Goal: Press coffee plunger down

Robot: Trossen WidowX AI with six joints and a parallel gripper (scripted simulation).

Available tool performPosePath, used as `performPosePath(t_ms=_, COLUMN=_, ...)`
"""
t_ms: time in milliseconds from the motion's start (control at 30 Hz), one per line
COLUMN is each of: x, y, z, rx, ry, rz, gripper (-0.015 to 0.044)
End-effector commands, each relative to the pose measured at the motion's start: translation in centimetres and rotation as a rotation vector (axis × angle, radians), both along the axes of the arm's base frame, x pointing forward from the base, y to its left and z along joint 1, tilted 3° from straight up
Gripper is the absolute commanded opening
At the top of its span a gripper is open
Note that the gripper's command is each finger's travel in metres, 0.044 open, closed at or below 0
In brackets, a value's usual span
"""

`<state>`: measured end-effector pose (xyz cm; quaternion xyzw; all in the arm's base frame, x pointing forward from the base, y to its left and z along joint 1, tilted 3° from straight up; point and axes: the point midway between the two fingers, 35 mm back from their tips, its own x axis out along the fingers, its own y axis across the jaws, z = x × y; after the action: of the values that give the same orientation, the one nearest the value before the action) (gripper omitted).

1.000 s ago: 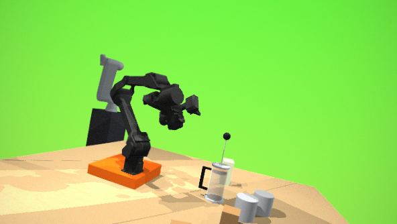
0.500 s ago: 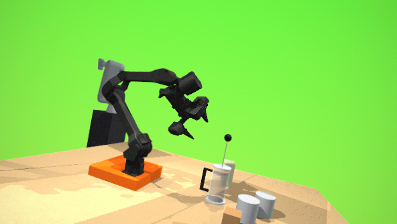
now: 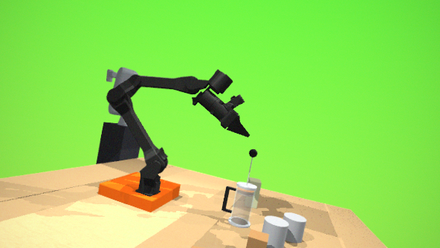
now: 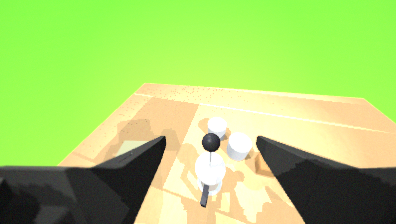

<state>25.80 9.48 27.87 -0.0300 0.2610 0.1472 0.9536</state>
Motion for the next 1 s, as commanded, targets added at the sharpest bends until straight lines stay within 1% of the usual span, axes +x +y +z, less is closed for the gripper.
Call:
performPosePath(t_ms=0, x=0.3, y=-0.4, z=-3.0, rx=-0.058, ry=-0.026, rz=-0.004, gripper=0.0440)
performPosePath(t_ms=67, x=0.2, y=-0.4, z=-3.6, rx=-0.058, ry=-0.026, rz=-0.006, gripper=0.0440)
performPosePath(t_ms=267, x=0.4, y=-0.3, z=-3.6, rx=-0.058, ry=-0.026, rz=-0.004, gripper=0.0440)
performPosePath(t_ms=967, x=3.2, y=0.5, z=-5.3, rx=-0.058, ry=-0.028, rz=-0.002, gripper=0.0440)
